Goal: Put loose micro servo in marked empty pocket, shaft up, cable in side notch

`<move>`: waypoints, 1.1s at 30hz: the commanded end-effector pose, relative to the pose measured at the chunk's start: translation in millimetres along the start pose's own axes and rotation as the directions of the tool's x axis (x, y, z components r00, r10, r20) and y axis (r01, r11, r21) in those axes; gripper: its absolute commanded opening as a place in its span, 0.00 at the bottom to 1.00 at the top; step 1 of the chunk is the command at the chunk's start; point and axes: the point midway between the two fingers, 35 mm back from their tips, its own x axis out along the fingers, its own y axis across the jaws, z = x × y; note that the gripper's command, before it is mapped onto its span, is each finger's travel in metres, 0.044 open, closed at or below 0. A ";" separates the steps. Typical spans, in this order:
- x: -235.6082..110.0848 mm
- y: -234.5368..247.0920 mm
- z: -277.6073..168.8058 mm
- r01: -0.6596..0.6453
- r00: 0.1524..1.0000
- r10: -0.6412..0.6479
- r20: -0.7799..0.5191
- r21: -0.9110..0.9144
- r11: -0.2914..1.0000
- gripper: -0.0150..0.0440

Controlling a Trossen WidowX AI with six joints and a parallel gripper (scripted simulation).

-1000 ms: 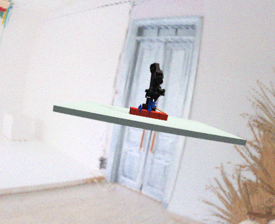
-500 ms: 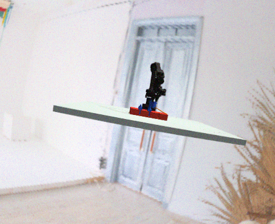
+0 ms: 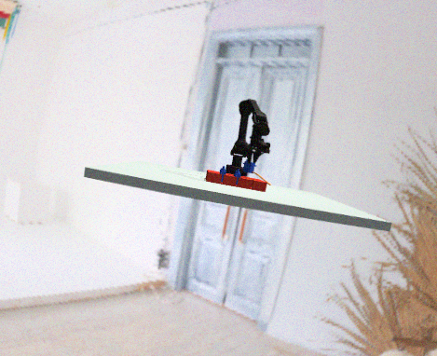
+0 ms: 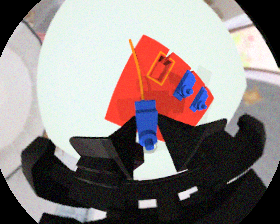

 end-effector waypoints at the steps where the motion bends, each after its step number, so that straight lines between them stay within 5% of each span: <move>1: -0.5 -0.3 1.5 0.006 1.000 -0.006 0.001 0.095 0.995 0.25; 15: -0.6 -0.3 1.5 0.005 1.000 -0.006 0.001 0.520 0.854 0.25; 33: -1.6 -23.1 37.2 0.005 1.000 -0.009 0.004 0.524 0.851 0.25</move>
